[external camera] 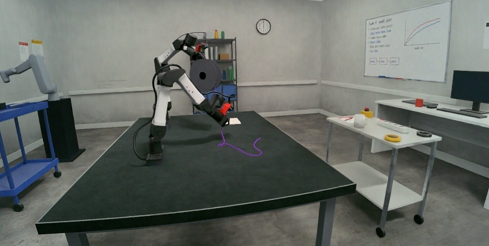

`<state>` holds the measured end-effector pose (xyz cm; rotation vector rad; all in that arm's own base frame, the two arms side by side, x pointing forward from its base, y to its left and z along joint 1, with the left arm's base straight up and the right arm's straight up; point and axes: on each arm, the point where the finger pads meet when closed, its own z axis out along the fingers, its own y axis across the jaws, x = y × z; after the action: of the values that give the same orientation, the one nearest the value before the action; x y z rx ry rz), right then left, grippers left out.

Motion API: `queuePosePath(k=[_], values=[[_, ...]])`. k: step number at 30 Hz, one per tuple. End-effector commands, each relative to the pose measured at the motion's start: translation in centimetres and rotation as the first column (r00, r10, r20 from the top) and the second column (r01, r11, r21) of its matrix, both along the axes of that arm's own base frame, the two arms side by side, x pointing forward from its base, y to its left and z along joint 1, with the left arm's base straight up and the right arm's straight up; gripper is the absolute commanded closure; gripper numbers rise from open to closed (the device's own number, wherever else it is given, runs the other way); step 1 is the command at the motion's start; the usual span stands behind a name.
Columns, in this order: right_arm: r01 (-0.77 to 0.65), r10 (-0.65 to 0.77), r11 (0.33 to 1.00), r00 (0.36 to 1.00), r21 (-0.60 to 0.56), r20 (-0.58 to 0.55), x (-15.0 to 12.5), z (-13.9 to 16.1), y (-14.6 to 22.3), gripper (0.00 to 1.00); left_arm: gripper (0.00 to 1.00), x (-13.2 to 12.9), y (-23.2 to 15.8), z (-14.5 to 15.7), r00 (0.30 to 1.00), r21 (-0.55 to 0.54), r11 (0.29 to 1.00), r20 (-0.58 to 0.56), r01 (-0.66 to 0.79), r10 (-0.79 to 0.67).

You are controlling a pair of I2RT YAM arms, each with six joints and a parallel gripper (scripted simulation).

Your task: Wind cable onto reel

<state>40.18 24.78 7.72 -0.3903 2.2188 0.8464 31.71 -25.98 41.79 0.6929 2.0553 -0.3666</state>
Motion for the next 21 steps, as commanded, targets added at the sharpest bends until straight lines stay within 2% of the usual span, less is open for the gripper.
queuePosePath(k=[1,3,18,21], values=[[-0.010,0.010,1.000,1.000,0.013,0.029,-0.10,0.64,0.01,0.49,1.00,0.45,-0.31,2.17,0.999,-0.054,0.999,0.052,0.006,-0.003],[-0.010,0.010,1.000,1.000,0.013,0.029,-0.10,0.64,0.01,0.49,1.00,0.45,-0.31,2.17,0.999,-0.054,0.999,0.052,0.006,-0.003],[-0.010,0.010,1.000,1.000,0.013,0.029,-0.09,0.64,0.01,0.82,1.00,0.45,-0.31,2.17,0.999,-0.054,0.999,0.052,0.006,-0.003],[-0.010,0.010,1.000,1.000,0.013,0.029,-0.09,0.64,0.01,0.84,1.00,0.45,-0.31,2.17,0.999,-0.054,0.999,0.052,0.006,-0.003]])
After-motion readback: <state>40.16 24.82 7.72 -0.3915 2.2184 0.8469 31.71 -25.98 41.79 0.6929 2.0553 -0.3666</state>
